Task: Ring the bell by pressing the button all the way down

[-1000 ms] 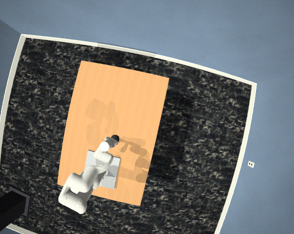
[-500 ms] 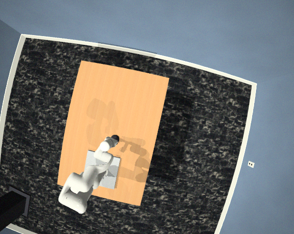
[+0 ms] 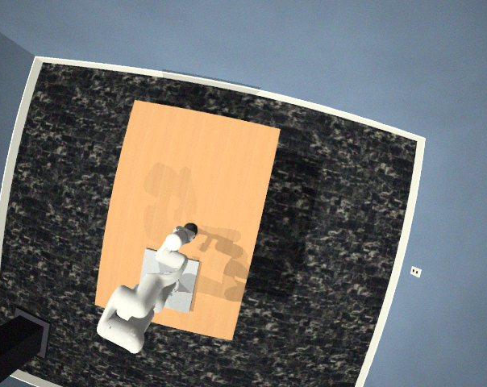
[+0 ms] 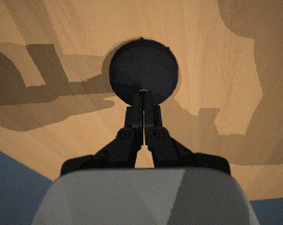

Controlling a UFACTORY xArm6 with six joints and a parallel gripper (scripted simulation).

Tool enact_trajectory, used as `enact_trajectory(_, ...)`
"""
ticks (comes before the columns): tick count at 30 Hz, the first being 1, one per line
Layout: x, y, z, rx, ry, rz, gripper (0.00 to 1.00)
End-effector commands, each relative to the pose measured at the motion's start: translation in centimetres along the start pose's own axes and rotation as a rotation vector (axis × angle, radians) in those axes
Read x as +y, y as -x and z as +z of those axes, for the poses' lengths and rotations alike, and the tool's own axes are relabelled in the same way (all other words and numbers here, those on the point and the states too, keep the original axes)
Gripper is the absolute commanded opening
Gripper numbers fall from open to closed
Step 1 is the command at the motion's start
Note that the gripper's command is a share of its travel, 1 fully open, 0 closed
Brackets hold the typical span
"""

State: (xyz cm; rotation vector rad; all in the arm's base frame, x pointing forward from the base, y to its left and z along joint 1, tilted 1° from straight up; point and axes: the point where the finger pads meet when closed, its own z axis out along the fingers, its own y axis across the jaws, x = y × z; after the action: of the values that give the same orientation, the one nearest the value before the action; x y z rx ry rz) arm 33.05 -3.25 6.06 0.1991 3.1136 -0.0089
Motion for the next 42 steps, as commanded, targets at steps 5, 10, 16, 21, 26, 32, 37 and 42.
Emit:
enact_trajectory(5,0.0,0.0,0.1,0.001,0.000,0.000,0.00)
enact_trajectory(10,0.0,0.0,0.1,0.001,0.000,0.000,0.00)
enact_trajectory(16,0.0,0.0,0.0,0.001,0.000,0.000,0.00)
enact_trajectory(21,0.0,0.0,-0.3,0.001,0.000,0.000,0.00)
enact_trajectory(26,0.0,0.0,-0.9,0.001,0.000,0.000,0.00)
enact_trajectory(32,0.0,0.0,-2.3,0.001,0.000,0.000,0.00)
enact_trajectory(37,0.0,0.0,-3.7,0.001,0.000,0.000,0.00)
enact_trajectory(42,0.0,0.0,-4.6,0.001,0.000,0.000,0.00)
